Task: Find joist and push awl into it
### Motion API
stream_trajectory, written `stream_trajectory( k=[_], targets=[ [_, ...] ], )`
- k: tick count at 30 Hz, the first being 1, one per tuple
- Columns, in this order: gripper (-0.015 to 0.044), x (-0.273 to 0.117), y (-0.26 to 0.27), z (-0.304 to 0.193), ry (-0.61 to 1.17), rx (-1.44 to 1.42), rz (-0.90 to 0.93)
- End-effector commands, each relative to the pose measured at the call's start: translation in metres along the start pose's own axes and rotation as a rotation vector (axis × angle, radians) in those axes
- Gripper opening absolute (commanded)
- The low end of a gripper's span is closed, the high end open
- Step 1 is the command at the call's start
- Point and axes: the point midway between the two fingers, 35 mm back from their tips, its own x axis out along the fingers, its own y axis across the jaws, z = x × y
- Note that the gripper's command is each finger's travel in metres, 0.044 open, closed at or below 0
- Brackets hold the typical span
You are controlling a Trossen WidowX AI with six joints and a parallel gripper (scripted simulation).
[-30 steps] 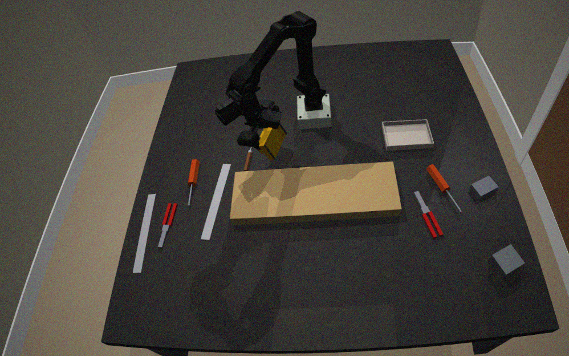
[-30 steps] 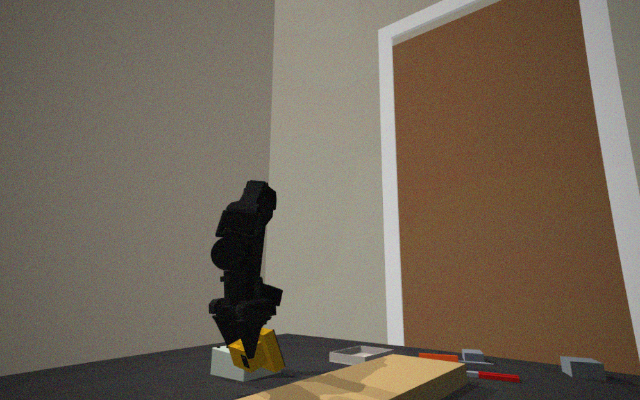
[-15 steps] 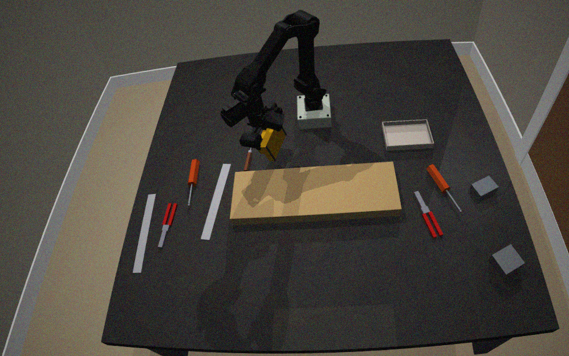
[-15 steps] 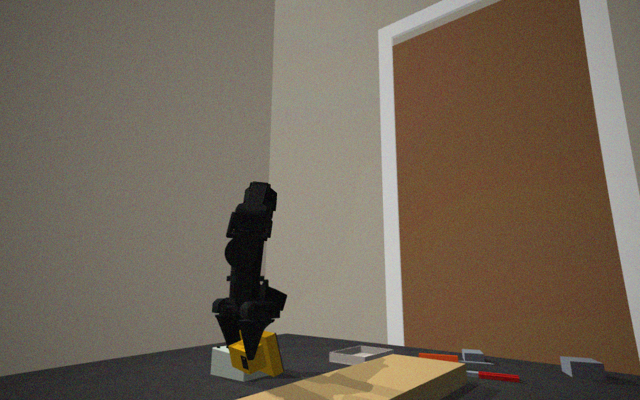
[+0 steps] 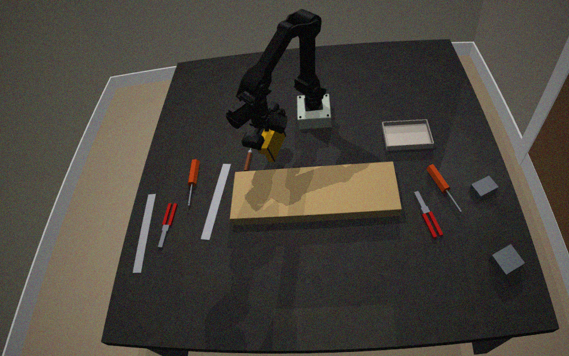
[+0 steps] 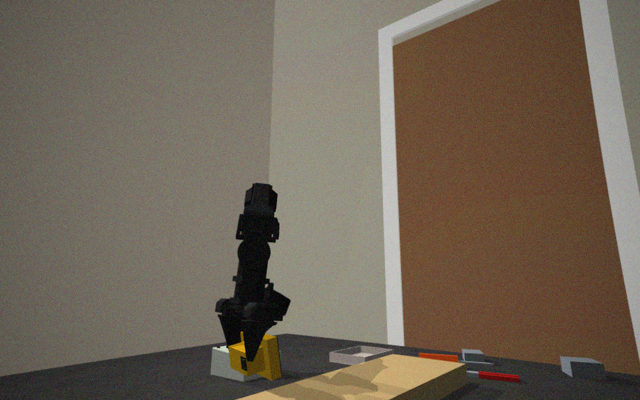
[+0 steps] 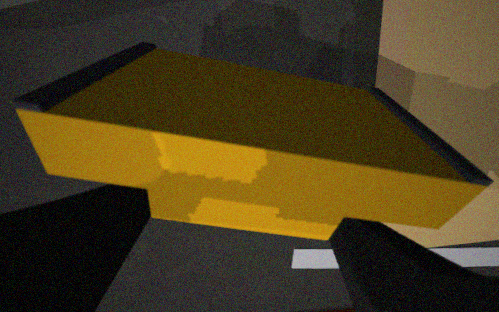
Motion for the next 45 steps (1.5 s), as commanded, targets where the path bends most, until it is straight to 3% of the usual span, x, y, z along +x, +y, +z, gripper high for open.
stream_trajectory(
  k=[1,45],
  targets=[
    [0.0,-0.0003,0.0001,0.0001,0.033,0.004,-0.001],
    [0.0,0.0016,-0.0002,0.0079,0.311,0.011,-0.003]
  ],
)
